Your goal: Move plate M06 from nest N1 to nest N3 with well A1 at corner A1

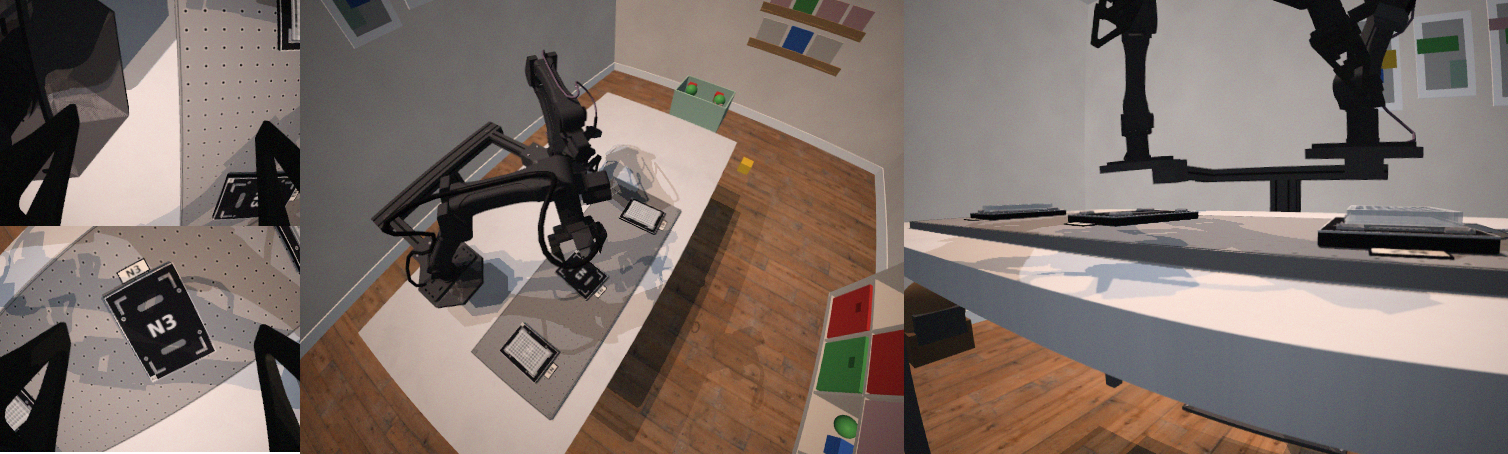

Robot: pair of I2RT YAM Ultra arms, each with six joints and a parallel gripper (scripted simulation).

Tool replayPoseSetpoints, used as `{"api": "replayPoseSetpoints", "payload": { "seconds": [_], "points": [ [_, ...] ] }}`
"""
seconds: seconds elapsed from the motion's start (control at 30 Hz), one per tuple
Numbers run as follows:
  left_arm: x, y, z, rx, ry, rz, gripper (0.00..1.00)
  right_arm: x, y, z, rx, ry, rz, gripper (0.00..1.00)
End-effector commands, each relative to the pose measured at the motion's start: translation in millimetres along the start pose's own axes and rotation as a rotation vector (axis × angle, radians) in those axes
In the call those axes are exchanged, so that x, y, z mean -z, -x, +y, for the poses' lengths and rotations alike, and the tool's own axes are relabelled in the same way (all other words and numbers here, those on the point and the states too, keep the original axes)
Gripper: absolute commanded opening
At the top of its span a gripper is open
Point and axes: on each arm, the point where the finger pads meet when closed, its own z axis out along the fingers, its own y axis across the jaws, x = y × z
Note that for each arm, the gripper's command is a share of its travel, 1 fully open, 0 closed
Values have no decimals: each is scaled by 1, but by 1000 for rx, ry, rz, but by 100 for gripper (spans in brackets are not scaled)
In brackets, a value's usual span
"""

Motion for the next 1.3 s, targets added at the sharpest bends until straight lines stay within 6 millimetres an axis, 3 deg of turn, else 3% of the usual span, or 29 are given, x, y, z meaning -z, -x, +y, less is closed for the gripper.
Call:
{"api": "replayPoseSetpoints", "payload": {
  "seconds": [0.0,0.57,0.67,0.83,0.97,1.03,1.1,1.27],
  "points": [
    [1,0,-1,2,-4,1,100,6,4,1,-9,18,-4,100],
    [1,0,-1,2,-4,1,100,6,4,1,-9,18,-4,100],
    [-3,1,-13,31,-45,-22,100,7,7,4,-36,41,-19,100],
    [-16,8,-60,141,-199,-111,100,1,13,5,-96,80,-44,100],
    [-37,16,-98,230,-296,-219,100,-10,16,-7,-156,102,-74,100],
    [-45,20,-113,273,-338,-261,100,-17,18,-16,-187,110,-90,100],
    [-45,20,-113,273,-338,-261,100,-17,18,-16,-187,110,-90,100],
    [-56,29,-154,381,-455,-356,100,-33,28,-39,-306,161,-148,100]
  ]
}}
